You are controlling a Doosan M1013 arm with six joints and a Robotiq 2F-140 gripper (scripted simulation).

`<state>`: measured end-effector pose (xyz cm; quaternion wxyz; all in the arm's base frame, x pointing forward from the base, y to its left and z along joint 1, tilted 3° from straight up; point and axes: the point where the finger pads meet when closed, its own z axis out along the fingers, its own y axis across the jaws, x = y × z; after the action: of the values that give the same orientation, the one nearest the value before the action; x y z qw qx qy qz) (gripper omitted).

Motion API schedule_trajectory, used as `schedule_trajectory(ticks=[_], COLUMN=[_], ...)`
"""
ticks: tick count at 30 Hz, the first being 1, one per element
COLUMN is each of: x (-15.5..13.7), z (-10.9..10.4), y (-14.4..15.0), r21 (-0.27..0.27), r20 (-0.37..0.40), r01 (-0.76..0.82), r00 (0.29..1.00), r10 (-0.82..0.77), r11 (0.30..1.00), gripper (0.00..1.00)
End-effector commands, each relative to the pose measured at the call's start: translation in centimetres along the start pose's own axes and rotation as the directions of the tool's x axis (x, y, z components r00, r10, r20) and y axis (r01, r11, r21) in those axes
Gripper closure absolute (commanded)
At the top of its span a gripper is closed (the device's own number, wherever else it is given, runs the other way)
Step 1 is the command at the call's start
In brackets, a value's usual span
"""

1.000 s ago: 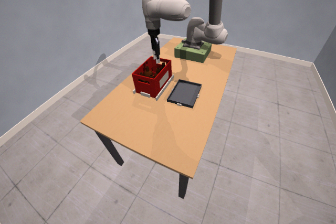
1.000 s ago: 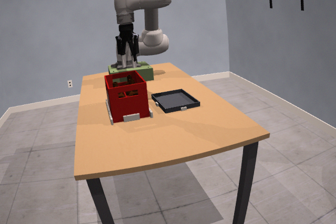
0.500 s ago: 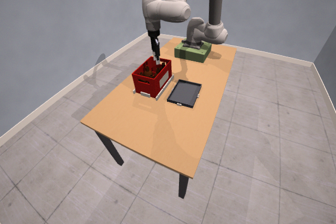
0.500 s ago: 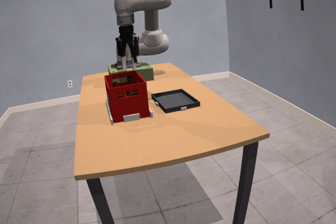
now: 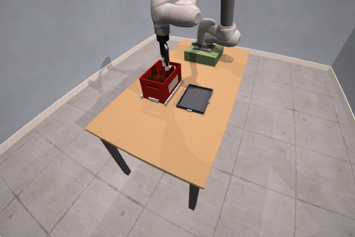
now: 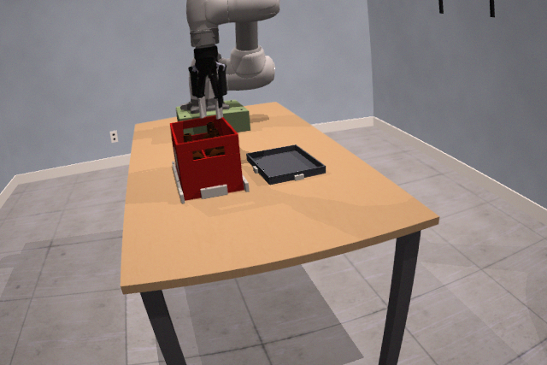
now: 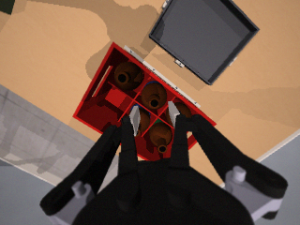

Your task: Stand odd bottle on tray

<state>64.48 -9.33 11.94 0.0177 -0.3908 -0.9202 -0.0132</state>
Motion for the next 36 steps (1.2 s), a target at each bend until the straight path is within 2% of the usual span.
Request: schedule_trajectory(ticks=[1,11,36], x=[0.2,0.2,0.2], z=[0.8,1.6,1.8], y=[0.2,0.2,0.2], r21=[0.0,0.0,0.0], r20=[-0.002,-0.002,-0.002], r01=[-0.001,-0.001,-0.001], r00=[1.0,1.0,1.0], r10=[0.001,0.001,0.001], r11=[1.0,1.0,1.0], gripper=[0.62,0.62,0.62])
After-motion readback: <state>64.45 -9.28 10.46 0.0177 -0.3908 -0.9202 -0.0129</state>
